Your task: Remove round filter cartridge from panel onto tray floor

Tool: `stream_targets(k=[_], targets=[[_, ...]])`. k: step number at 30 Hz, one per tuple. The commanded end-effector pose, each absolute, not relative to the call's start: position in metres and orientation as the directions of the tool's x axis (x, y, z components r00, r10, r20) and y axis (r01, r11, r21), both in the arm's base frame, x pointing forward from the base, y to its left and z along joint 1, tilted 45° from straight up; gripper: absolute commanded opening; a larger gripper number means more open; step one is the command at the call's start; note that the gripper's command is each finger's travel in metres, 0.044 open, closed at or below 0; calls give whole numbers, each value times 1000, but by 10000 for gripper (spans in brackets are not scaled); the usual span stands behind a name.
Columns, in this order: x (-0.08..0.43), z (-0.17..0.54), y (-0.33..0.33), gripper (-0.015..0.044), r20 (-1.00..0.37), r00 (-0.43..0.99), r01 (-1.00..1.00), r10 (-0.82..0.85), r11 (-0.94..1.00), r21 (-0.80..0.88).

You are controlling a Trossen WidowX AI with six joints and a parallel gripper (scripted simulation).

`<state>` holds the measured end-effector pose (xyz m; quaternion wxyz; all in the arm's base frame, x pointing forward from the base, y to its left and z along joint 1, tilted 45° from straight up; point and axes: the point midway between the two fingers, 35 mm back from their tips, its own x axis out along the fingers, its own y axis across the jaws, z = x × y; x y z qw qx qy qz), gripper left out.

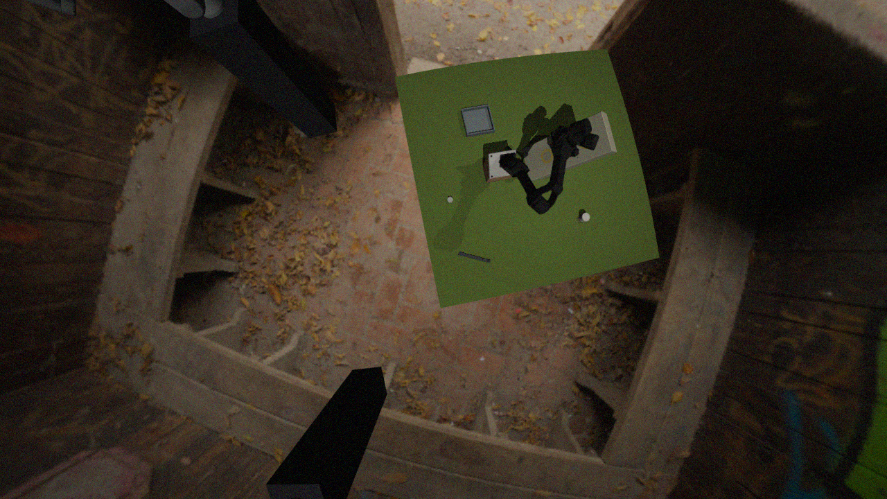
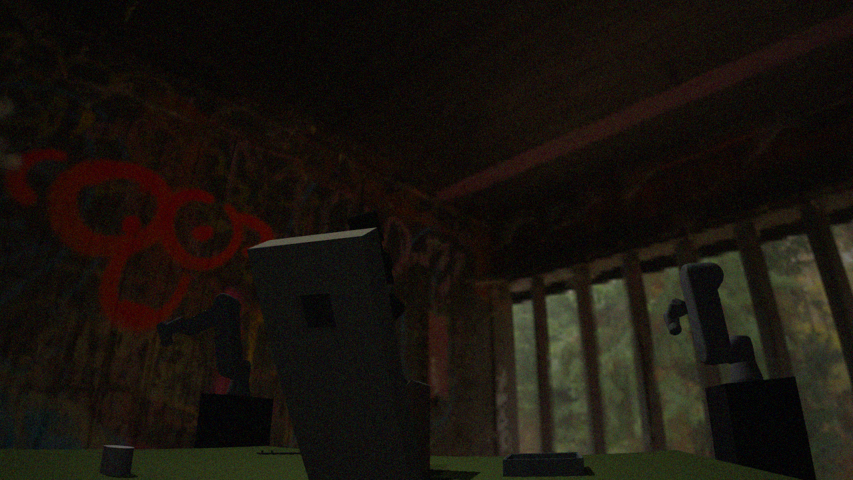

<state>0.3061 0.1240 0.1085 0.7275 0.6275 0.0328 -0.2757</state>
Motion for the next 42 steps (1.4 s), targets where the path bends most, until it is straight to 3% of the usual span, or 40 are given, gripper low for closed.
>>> stream_targets(k=[1,42], targets=[[307,108,125,95,-398,846,446,-356,63,893],[318,103,120,95,-397,846,446,-356,63,893]])
